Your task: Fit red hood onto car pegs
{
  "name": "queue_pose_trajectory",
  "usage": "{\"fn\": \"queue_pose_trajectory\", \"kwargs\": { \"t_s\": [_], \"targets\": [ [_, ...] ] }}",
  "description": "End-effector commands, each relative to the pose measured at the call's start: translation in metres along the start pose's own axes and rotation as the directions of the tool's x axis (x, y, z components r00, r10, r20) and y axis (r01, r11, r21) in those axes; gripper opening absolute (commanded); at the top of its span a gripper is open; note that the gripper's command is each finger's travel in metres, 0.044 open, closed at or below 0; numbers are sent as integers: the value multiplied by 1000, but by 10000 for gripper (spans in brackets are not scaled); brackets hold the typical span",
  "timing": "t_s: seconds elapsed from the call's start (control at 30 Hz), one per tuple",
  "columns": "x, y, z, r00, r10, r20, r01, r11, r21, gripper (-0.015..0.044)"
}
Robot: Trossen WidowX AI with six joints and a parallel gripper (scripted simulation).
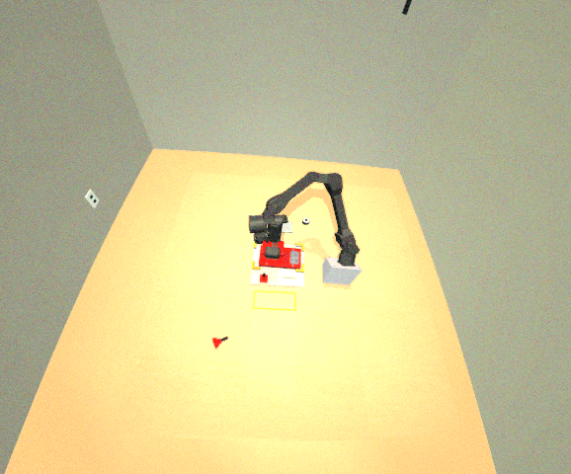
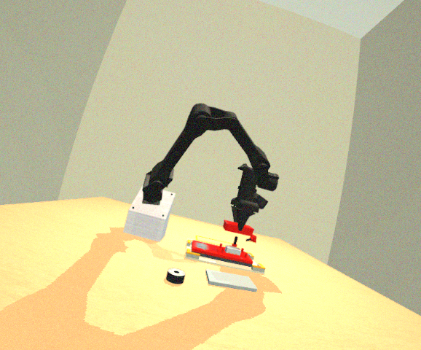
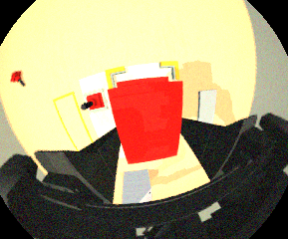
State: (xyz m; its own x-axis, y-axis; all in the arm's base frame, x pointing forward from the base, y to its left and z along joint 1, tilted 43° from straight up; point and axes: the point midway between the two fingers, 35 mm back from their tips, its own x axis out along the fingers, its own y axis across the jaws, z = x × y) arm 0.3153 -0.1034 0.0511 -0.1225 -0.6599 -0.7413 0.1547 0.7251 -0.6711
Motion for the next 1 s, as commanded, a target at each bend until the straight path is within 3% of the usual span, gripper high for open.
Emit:
{"fn": "queue_pose_trajectory", "kwargs": {
  "t_s": [0.0,0.5,0.97],
  "targets": [
    [0,-9,-3,1000,-8,0,8,1000,-3,0],
    [49,-9,-2,1000,-12,-2,12,1000,-4,0],
    [50,-9,-1,1000,-12,-2,12,1000,-4,0]
  ]
}}
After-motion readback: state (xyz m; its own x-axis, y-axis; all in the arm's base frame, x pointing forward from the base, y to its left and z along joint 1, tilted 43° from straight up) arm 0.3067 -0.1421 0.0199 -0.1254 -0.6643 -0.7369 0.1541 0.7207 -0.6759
